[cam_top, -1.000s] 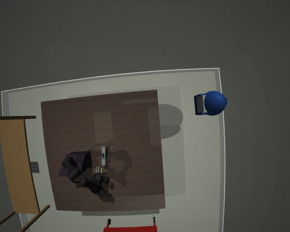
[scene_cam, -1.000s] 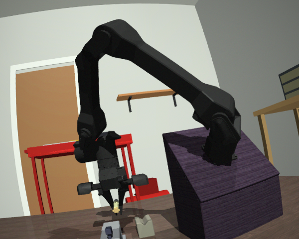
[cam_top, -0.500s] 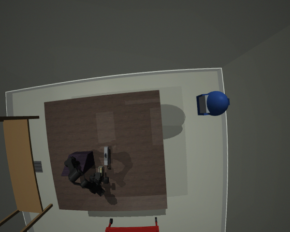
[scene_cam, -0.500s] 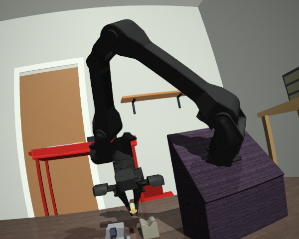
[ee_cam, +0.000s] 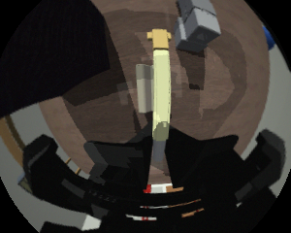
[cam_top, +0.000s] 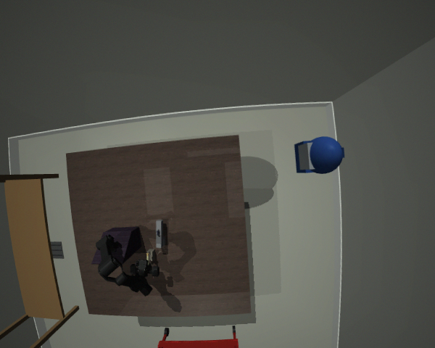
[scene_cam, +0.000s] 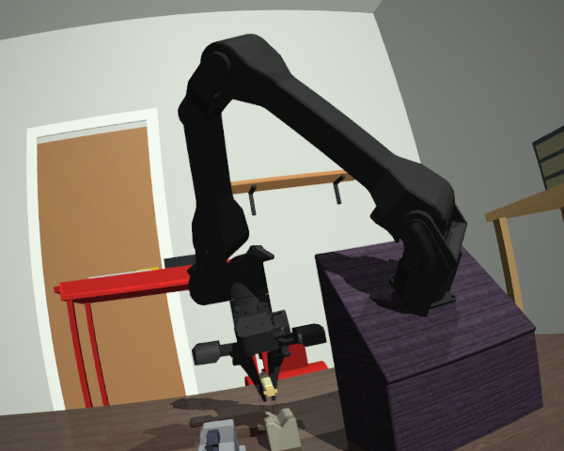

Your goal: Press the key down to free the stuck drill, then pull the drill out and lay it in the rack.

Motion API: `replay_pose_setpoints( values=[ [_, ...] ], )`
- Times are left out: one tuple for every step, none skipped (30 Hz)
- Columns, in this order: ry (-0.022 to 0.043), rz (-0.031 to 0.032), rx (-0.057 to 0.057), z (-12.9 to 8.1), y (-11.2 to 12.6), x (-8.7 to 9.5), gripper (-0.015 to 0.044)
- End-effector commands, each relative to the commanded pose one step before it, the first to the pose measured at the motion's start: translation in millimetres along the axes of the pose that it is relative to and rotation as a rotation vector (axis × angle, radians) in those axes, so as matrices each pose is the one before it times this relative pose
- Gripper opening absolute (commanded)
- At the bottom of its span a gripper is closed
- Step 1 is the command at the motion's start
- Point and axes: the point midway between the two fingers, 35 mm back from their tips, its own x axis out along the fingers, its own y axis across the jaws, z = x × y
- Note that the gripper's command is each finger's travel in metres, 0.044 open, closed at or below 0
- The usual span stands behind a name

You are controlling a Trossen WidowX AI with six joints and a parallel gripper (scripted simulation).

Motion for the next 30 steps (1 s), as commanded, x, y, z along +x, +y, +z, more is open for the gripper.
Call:
replay_pose_setpoints(
  values=[
    [0.00201,-0.00214,0.0011,-3.75,6.43,-1.72,0.0000],
    [-0.00003,-0.00002,0.0000,0.18,-0.33,0.50,0.0000],
    [-0.00008,-0.00003,0.0000,0.24,-0.45,1.31,0.0000],
    [-0.00010,-0.00002,0.0000,0.16,-0.25,1.80,0.0000],
    [-0.00017,-0.00002,0.0000,0.13,-0.14,2.81,0.0000],
    [-0.00015,-0.00001,0.0000,-0.07,-0.06,2.55,0.0000],
    [-0.00009,-0.00001,0.0000,-0.24,-0.04,1.80,0.0000],
    [-0.00007,-0.00001,0.0000,-0.25,-0.01,1.49,0.0000],
    [-0.00007,-0.00001,0.0000,-0.17,0.05,1.48,0.0000],
    [-0.00008,0.00000,0.0000,-0.06,0.10,1.58,0.0000],
    [-0.00009,0.00000,0.0000,0.00,0.13,1.69,0.0000],
    [-0.00009,0.00000,0.0000,0.02,0.14,1.78,0.0000],
    [-0.00010,0.00000,0.0000,0.03,0.13,1.80,0.0000],
    [-0.00010,0.00000,0.0000,0.04,0.10,1.76,0.0000],
    [-0.00010,0.00000,0.0000,0.08,0.09,1.71,0.0000],
    [0.00001,0.00000,0.0000,-0.07,-0.11,-0.15,0.0000],
    [-0.00001,0.00000,0.0000,0.00,-0.01,0.20,0.0000],
    [-0.00002,0.00000,0.0000,0.01,0.00,0.45,0.0000],
    [-0.00003,0.00000,0.0000,0.03,0.02,0.66,0.0000],
    [-0.00004,0.00000,0.0000,0.02,0.03,0.82,0.0000],
    [-0.00005,0.00000,0.0000,0.00,0.01,0.89,0.0000],
    [-0.00006,0.00000,0.0000,-0.01,-0.03,1.13,0.0000],
    [-0.00007,-0.00001,0.0000,-0.02,-0.06,1.22,0.0000],
    [-0.00007,-0.00001,0.0000,-0.02,-0.08,1.20,0.0000],
    [-0.00007,-0.00001,0.0000,-0.02,-0.08,1.14,0.0000],
    [-0.00007,0.00000,0.0000,-0.01,-0.06,1.10,0.0000],
    [-0.00006,0.00000,0.0000,0.00,-0.04,1.08,0.0000],
    [-0.00007,0.00000,0.0000,0.02,-0.02,1.08,0.0000],
    [-0.00007,0.00000,0.0000,0.02,-0.01,1.10,0.0000],
    [-0.00007,0.00000,0.0000,0.03,0.00,1.11,0.0000]
  ],
)
